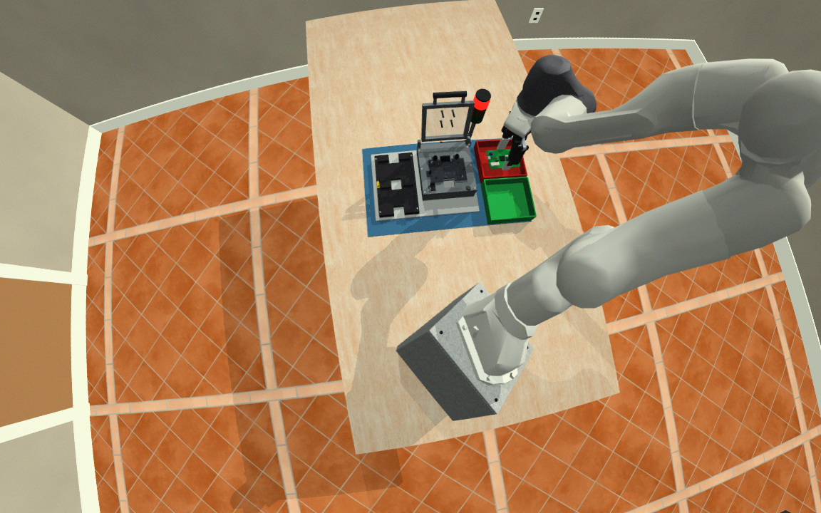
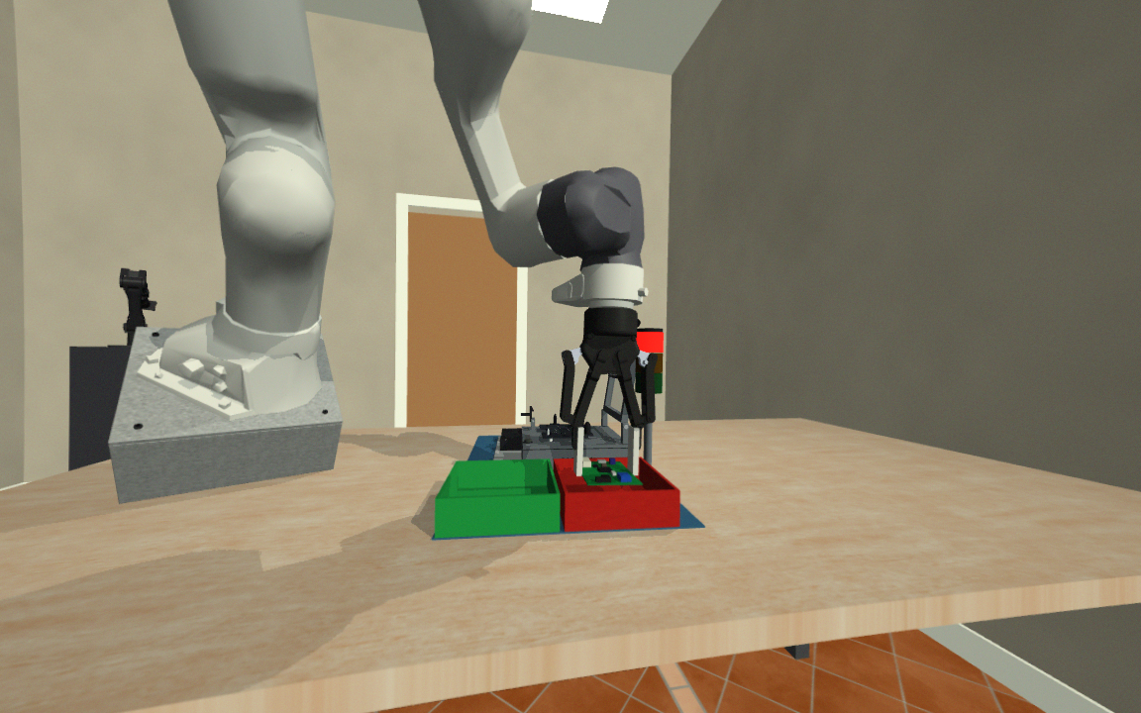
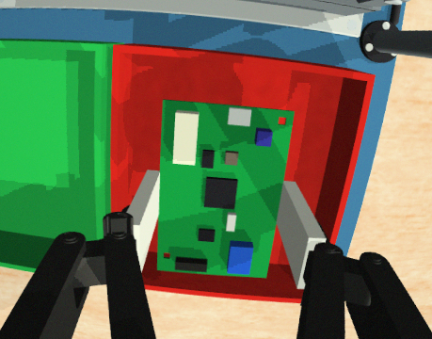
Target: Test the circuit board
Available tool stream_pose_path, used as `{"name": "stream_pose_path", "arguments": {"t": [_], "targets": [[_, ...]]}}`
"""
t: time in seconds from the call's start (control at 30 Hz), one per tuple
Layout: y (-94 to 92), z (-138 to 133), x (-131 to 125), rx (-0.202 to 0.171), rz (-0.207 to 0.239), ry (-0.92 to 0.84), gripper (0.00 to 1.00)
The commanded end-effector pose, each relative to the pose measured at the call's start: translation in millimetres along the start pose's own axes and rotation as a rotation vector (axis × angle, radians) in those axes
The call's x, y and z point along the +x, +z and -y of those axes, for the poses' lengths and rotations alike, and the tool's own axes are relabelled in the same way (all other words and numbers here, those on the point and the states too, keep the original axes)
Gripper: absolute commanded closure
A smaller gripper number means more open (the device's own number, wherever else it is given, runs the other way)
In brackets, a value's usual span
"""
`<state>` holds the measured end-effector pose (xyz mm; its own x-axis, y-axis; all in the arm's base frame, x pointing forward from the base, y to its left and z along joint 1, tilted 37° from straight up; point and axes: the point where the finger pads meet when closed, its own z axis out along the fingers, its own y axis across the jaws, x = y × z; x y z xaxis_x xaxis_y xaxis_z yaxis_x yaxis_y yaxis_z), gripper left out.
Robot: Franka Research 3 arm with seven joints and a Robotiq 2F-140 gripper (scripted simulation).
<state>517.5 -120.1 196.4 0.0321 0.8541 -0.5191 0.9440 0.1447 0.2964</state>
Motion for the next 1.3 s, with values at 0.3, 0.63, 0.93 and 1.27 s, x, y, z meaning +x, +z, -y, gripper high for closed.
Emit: {"name": "stream_pose_path", "arguments": {"t": [0.3, 0.63, 0.93, 1.27], "targets": [[22.4, -8, 2, -0.022, -0.012, 0.017, 0.54], [29.7, -9, 2, -0.022, -0.012, 0.017, 0.54], [30.3, -9, 2, -0.022, -0.012, 0.017, 0.54], [30.3, -9, 2, -0.022, -0.012, 0.017, 0.54]]}}
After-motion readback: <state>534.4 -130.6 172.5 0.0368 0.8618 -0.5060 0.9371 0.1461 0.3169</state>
